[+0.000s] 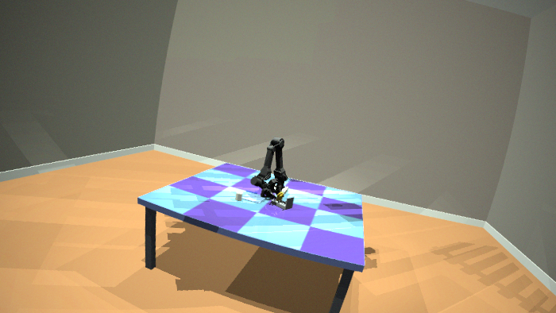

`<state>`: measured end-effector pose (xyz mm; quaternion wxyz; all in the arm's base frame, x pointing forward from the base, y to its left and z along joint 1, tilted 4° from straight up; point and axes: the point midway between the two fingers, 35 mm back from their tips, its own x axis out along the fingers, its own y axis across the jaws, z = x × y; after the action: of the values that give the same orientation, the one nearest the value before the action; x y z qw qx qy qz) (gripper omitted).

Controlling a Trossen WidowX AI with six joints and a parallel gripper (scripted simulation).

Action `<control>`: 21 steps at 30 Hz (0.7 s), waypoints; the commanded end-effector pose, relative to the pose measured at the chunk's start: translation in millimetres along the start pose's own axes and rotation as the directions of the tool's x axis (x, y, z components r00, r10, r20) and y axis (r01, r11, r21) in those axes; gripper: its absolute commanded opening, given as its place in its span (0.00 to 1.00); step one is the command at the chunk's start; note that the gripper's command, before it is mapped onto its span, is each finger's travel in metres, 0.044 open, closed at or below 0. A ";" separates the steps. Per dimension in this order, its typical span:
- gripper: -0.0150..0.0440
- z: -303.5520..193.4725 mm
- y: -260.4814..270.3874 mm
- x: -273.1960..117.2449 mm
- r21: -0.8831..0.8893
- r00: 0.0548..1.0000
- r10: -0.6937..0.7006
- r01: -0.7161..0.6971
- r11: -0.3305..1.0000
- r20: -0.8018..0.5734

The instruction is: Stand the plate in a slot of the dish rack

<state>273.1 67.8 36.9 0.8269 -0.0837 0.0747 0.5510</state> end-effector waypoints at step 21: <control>0.93 35.7 -7.5 -6.0 -0.007 1.000 -0.003 0.003 1.000 0.004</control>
<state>272.8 68.5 48.3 0.8265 -0.0750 0.0813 0.5520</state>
